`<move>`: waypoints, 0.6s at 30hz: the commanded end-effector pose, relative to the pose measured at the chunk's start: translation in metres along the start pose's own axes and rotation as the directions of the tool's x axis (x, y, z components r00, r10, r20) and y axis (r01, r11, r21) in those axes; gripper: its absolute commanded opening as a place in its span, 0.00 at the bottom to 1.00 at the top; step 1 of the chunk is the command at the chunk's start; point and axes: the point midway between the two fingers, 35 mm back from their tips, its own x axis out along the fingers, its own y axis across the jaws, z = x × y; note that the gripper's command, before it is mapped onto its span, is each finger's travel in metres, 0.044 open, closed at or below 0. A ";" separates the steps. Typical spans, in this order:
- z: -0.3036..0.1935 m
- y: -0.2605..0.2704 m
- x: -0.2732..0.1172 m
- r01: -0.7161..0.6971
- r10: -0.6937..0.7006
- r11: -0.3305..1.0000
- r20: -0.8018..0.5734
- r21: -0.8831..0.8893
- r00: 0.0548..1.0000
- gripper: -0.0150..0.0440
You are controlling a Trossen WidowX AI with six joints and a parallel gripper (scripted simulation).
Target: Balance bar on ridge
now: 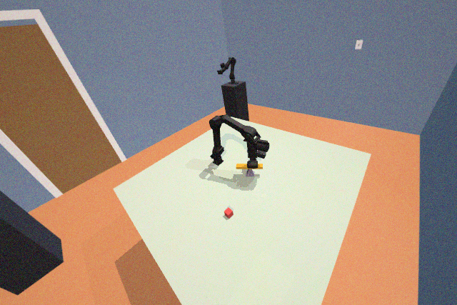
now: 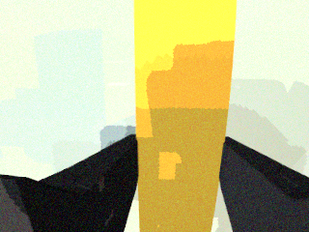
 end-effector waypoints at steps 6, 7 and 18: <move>0.000 0.000 0.000 0.000 0.000 1.000 0.000 0.000 1.000 0.25; 0.000 0.000 0.000 0.000 0.000 1.000 0.000 0.000 1.000 0.25; 0.000 0.000 0.000 0.000 0.000 1.000 0.000 0.000 1.000 0.54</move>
